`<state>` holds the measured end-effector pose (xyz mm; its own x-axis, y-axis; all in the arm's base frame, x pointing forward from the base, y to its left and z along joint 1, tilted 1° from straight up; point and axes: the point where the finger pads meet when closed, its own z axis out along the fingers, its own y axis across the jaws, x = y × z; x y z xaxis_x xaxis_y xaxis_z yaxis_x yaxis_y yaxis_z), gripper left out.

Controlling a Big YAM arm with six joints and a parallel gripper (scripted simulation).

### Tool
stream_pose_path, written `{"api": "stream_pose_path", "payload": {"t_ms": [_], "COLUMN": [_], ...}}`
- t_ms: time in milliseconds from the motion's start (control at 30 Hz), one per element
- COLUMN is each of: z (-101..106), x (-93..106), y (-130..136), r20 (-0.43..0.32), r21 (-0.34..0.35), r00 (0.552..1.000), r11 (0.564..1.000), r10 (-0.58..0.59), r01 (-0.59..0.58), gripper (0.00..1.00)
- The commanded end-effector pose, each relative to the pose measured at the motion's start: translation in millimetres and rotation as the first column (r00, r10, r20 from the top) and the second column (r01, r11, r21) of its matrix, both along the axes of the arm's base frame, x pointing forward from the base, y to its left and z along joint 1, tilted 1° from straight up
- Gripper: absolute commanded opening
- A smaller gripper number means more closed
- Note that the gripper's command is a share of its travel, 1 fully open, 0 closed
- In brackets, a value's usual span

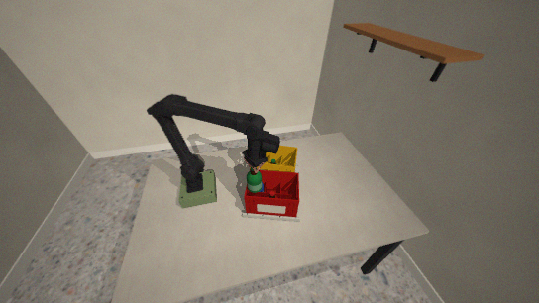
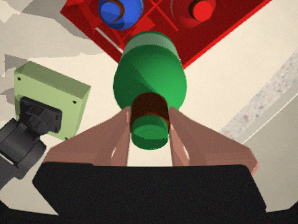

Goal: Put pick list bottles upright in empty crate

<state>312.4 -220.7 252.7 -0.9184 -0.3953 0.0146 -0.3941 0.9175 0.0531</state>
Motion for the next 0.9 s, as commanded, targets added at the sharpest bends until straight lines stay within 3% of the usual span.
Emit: {"api": "stream_pose_path", "payload": {"t_ms": [0,833,867], "z": [48.0,48.3,44.4], "x": [16.3,16.7,24.0], "y": [-16.9,-17.2,-11.2], "r20": [0.091,0.090,0.082], "r21": [-0.065,-0.064,-0.057], "r00": [0.996,0.996,0.997], "r11": [0.998,0.998,0.998], "r10": [0.007,0.007,0.009], "r01": [-0.001,-0.001,-0.004], "gripper": [0.00,0.00,0.00]}}
